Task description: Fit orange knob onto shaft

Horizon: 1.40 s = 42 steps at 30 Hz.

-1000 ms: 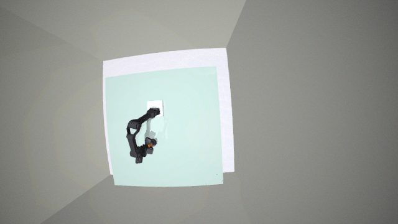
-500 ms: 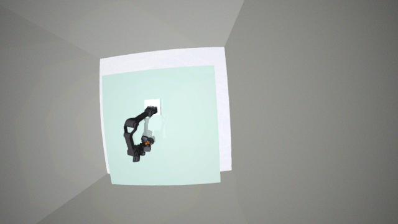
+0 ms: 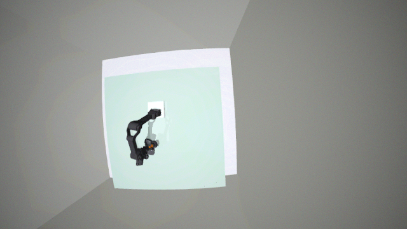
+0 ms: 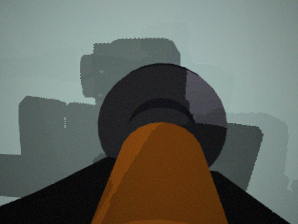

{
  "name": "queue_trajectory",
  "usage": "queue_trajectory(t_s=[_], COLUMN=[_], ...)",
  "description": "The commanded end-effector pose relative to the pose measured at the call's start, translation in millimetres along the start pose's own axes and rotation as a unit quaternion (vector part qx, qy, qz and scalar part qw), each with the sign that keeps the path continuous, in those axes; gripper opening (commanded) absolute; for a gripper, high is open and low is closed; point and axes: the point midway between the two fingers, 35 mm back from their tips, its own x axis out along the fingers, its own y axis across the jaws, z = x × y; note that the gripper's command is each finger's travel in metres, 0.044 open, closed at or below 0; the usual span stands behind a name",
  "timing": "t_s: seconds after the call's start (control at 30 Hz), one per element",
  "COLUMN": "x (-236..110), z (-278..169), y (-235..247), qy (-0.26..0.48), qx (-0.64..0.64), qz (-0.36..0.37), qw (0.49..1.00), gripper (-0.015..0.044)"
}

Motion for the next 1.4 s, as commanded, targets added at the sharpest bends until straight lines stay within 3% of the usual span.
queue_trajectory(t_s=[0.0,0.37,0.6,1.37], x=[0.9,-4.8,-3.4,0.4], z=[-0.1,0.0,0.0,-0.2], y=[-0.5,-0.6,-0.9,-0.6], qy=[0.000,0.000,0.000,0.000], qx=[-0.002,-0.006,-0.107,-0.107], qz=[-0.001,-0.001,-0.001,-0.001], qw=[1.000,1.000,0.994,0.994], gripper=[0.0000,0.0000,0.0000,0.0000])
